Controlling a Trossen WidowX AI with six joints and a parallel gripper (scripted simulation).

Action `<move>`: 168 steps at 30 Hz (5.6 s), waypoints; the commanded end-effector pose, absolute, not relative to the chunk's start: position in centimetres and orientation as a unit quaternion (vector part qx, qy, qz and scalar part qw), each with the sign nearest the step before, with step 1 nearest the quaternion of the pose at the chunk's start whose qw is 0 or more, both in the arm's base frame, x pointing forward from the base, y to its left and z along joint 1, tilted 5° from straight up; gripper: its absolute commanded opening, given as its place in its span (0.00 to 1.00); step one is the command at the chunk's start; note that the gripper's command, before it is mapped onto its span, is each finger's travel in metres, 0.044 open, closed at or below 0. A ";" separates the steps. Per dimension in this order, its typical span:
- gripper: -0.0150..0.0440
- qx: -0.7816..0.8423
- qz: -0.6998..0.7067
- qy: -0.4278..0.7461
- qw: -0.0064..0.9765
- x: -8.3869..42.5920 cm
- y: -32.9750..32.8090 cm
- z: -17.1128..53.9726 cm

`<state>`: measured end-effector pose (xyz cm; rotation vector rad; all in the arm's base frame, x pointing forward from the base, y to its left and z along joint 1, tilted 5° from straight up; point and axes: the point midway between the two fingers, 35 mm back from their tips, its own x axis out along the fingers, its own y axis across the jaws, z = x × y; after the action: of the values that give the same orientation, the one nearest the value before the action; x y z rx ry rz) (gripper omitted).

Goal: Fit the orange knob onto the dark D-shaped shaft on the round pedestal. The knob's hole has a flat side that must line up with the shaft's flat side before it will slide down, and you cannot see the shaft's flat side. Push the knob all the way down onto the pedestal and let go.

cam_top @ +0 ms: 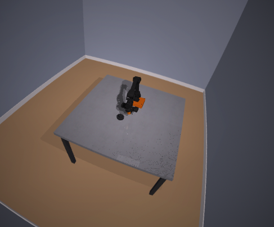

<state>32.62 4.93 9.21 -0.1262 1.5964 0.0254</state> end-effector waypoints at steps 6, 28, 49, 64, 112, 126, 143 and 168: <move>0.25 -0.059 0.010 0.710 0.702 33.8 2.3 9.1; 0.25 -0.062 0.007 0.710 0.701 34.9 -4.2 8.0; 0.25 -0.061 0.006 0.710 0.701 35.0 -4.6 5.9; 0.25 -0.061 0.006 0.710 0.701 35.4 -4.5 5.7; 0.25 -0.134 0.080 0.706 0.691 35.0 -4.5 5.7; 0.25 -0.205 0.153 0.694 0.673 35.5 -4.5 6.0; 0.25 -0.205 0.153 0.694 0.673 35.6 -4.5 5.5; 0.25 -0.274 0.225 0.674 0.648 34.7 -4.4 5.5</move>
<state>34.82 -4.37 5.55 -0.6149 1.5349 0.5107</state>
